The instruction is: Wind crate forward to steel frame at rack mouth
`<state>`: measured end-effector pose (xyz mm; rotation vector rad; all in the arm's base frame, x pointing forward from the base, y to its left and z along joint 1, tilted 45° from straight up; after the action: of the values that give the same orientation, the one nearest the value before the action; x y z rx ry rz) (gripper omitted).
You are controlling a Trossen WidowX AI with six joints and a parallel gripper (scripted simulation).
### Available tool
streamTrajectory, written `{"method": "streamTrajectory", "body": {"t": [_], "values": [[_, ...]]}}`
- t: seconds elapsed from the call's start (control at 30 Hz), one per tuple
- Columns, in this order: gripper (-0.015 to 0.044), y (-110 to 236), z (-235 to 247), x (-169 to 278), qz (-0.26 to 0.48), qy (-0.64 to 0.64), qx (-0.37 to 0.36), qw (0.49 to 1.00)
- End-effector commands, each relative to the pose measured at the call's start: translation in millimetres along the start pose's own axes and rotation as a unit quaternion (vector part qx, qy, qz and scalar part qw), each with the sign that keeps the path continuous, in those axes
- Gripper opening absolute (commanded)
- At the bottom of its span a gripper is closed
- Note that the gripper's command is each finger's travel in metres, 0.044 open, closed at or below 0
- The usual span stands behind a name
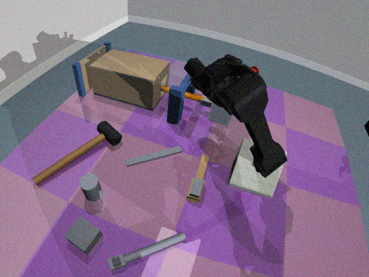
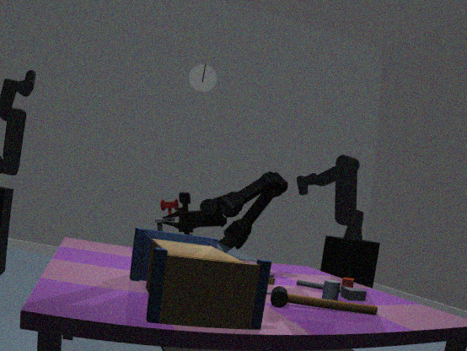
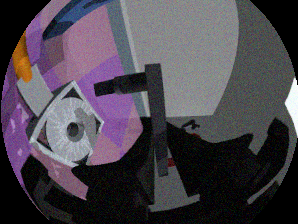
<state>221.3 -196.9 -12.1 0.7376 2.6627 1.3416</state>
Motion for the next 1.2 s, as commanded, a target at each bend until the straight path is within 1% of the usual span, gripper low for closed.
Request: {"method": "streamTrajectory", "body": {"t": [0.0,0.17,0.53,0.57,0.9,1.07,1.17], "values": [[0.0,-0.2,6.1,1.8,-0.006,-0.004,0.039,0.999],[0.0,-1.2,14.5,3.5,-0.014,-0.004,0.079,0.997],[0.0,-1.2,14.5,3.5,-0.014,-0.004,0.079,0.997],[0.0,-0.9,15.1,4.3,-0.014,0.001,0.071,0.997],[0.0,19.0,20.8,43.2,-0.012,0.002,0.07,0.997],[0.0,19.9,21.7,46.2,-0.012,0.002,0.071,0.997],[0.0,15.7,29.3,48.4,-0.016,-0.004,0.085,0.996]]}}
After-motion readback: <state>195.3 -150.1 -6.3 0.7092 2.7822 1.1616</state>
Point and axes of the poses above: the point midway between the two fingers, 35 mm back from their tips, its own y axis back along the fingers, its own z axis across the jaws, x = y × z, the point moved 10 cm from there along y, back along the fingers, and after that the axes turned 12 degrees about -y, right-handed, at the moved point
